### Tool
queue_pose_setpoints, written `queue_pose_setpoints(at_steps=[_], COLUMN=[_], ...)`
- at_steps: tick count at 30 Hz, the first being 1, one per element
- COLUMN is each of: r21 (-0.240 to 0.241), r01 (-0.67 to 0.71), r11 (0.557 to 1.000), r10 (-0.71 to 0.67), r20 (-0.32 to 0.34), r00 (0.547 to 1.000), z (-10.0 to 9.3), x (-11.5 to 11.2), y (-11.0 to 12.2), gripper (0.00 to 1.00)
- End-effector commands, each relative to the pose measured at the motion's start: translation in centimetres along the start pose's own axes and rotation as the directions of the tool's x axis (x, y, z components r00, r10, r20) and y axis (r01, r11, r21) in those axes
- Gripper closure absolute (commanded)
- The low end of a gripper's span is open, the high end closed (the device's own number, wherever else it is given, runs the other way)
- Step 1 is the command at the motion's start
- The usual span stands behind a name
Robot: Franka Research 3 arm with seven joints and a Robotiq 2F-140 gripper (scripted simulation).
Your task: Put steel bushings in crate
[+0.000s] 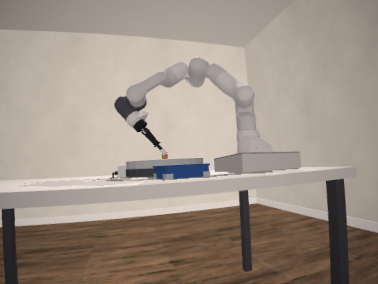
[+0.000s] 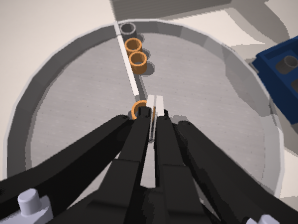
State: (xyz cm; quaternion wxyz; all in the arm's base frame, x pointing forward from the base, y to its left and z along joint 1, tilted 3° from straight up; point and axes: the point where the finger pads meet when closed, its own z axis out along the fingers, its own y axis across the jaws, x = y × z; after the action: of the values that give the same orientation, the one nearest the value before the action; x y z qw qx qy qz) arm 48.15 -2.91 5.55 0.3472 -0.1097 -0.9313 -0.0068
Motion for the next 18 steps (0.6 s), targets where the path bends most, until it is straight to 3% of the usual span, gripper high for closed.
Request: queue_pose_setpoints(at_steps=[1,18], r21=[0.003,0.003], r01=[0.0,0.0], r11=[1.0,1.0], r10=[0.0,0.0], r20=[0.003,0.003], r00=[1.0,1.0], z=[-0.02,0.16], x=[-0.08,-0.24], y=[-0.22,-0.21], gripper=[1.0,1.0])
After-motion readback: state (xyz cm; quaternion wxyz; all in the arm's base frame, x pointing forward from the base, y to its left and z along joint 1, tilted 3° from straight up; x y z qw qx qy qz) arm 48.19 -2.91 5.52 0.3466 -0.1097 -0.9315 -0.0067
